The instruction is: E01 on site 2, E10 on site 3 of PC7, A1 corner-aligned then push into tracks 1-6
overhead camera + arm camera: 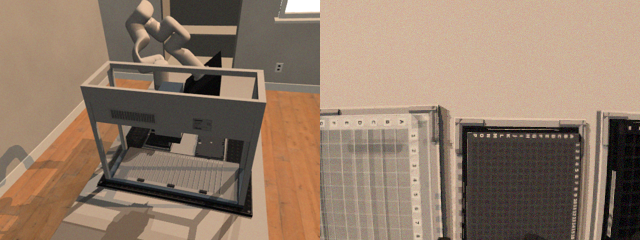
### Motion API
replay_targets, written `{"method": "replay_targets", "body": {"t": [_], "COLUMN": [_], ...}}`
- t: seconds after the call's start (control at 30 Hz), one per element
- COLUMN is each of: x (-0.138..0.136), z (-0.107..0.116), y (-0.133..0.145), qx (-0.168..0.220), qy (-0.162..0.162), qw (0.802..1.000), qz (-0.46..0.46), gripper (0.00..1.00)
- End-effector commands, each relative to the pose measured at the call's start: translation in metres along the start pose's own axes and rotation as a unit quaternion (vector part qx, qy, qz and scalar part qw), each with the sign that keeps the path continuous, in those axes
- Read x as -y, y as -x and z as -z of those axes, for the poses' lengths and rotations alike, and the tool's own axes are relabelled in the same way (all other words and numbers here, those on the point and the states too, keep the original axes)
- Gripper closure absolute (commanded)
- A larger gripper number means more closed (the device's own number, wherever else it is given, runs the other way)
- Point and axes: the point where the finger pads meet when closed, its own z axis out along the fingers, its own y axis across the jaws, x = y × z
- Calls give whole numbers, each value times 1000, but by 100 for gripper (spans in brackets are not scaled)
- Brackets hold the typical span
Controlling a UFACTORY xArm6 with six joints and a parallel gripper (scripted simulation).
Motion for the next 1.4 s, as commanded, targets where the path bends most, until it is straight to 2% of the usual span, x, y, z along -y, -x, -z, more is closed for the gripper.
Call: {"method": "replay_targets", "body": {"t": [0.0,1.37], "x": [-1,-1], "z": [-5,-63], "y": [0,0], "qx": [0,0], "qy": [2,2], "qw": [1000,1000], "qz": [-1,-1], "gripper": [0,0]}}
